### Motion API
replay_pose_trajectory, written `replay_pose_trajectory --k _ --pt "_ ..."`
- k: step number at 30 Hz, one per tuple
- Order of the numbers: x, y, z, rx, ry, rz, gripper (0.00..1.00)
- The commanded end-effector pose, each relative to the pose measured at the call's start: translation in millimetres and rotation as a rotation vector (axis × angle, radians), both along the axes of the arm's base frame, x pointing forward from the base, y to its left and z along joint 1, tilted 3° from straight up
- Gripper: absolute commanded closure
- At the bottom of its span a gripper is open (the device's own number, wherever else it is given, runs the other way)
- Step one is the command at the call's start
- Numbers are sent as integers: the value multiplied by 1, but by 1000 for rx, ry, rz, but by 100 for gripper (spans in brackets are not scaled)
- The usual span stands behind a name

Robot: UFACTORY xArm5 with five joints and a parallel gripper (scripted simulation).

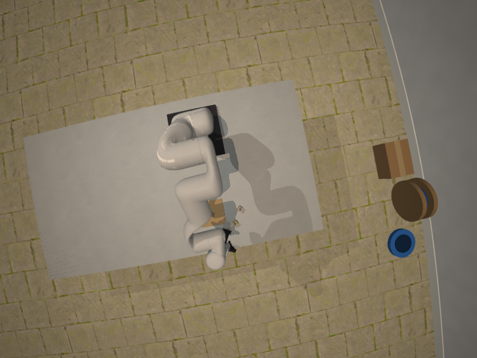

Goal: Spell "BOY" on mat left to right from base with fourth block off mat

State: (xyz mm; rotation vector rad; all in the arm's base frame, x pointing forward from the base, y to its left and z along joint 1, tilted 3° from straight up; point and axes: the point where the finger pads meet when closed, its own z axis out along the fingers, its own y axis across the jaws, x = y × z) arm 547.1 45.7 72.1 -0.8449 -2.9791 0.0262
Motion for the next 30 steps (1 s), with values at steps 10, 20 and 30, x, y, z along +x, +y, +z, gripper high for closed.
replay_pose_trajectory --k 10,20,30 --pt "1 0 -1 15 -3 325 0" --pt "1 0 -4 25 -3 531 0" --pt "1 0 -6 34 -2 732 0"
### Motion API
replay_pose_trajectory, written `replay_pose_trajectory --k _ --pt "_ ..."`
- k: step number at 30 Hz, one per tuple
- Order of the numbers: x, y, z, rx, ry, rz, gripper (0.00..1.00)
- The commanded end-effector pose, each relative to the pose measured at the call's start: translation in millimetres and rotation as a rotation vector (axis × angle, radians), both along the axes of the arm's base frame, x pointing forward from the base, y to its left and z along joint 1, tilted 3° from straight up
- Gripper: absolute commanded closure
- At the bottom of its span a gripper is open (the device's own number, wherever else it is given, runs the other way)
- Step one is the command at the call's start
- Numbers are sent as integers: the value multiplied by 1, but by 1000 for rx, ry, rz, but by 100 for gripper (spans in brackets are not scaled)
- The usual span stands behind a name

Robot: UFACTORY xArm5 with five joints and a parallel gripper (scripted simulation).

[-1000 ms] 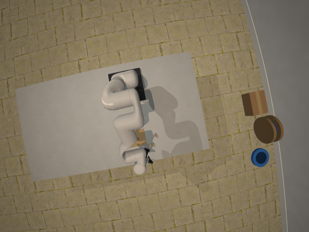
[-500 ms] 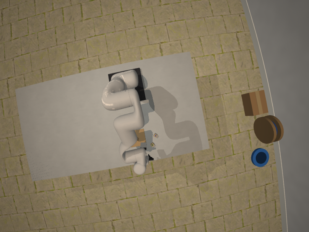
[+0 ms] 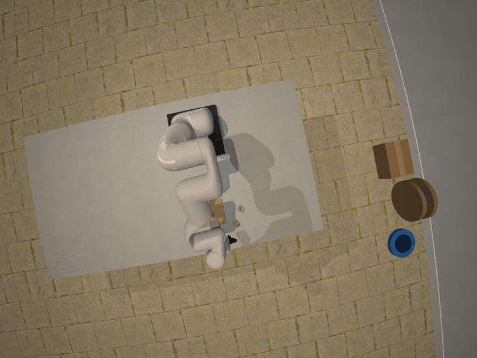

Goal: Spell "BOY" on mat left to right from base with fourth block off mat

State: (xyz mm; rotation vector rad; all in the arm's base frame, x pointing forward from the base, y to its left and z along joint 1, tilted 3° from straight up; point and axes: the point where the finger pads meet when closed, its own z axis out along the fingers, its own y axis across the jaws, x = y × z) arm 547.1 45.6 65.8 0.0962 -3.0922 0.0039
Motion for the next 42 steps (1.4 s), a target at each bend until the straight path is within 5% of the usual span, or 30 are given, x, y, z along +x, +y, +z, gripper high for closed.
replay_pose_trajectory --k 1,42 --pt "1 0 0 7 -4 139 0" --pt "1 0 -8 45 0 987 0"
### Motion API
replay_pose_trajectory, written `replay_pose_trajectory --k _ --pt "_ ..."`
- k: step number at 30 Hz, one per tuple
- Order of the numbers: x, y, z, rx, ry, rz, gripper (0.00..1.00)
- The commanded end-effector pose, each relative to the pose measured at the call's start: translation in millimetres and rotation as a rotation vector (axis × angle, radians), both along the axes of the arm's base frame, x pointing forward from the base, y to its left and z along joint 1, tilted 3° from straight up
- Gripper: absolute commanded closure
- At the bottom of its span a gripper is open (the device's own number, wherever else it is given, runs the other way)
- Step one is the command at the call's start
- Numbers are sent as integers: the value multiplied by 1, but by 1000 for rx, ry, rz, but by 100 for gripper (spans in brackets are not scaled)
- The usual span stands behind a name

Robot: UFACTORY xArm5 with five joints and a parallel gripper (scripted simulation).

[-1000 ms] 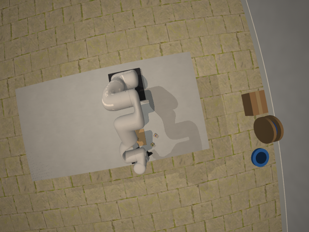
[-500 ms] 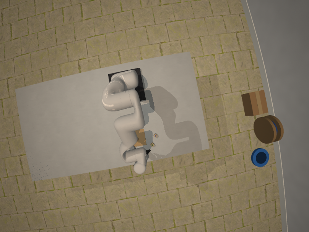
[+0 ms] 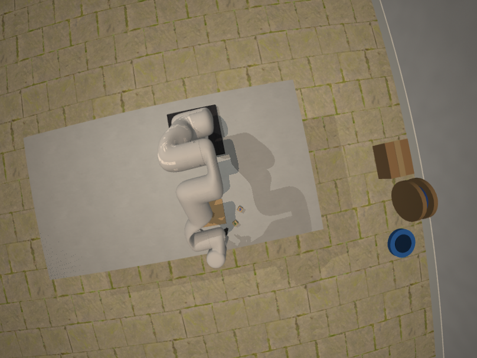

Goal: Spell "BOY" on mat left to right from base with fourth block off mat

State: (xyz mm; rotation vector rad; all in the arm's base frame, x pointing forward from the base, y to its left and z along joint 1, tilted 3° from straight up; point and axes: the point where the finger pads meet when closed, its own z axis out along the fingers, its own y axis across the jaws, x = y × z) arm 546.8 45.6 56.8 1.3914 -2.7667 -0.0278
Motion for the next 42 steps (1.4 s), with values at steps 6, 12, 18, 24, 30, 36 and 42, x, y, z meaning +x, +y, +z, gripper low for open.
replay_pose_trajectory --k 6,12,18,24,30,36,42 --pt "1 0 -1 11 -4 240 0" --pt "1 0 -2 17 -3 361 0" --pt "1 0 -3 23 -3 489 0" --pt "1 0 -4 28 -2 607 0" --pt "1 0 -6 34 -2 731 0" --pt "1 0 -7 39 -1 858 0" --pt "1 0 -8 43 -1 939 0"
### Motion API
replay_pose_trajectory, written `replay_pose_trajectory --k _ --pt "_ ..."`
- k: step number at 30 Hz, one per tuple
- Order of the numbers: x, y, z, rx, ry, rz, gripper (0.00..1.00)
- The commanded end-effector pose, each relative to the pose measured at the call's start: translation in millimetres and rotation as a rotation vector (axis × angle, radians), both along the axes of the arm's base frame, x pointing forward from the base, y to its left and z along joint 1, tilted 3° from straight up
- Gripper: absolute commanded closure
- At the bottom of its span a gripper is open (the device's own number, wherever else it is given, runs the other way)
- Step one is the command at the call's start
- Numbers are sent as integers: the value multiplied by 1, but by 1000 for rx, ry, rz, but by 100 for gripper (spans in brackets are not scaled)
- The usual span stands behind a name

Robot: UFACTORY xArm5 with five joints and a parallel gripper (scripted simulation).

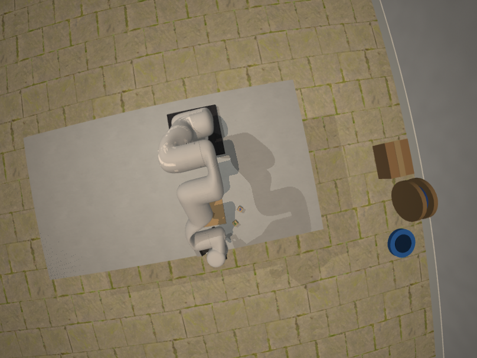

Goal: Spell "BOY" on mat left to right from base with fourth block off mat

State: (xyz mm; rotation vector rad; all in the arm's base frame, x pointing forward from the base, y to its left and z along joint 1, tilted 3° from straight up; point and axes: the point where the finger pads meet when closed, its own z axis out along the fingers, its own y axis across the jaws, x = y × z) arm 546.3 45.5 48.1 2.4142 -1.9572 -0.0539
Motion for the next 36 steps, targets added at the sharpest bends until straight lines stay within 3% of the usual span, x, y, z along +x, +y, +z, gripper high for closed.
replay_pose_trajectory --k 1,16,17,36 --pt "1 0 1 5 -4 107 0" --pt "1 0 0 8 -4 169 0" --pt "1 0 0 8 -4 169 37" --pt "1 0 0 8 -4 169 37"
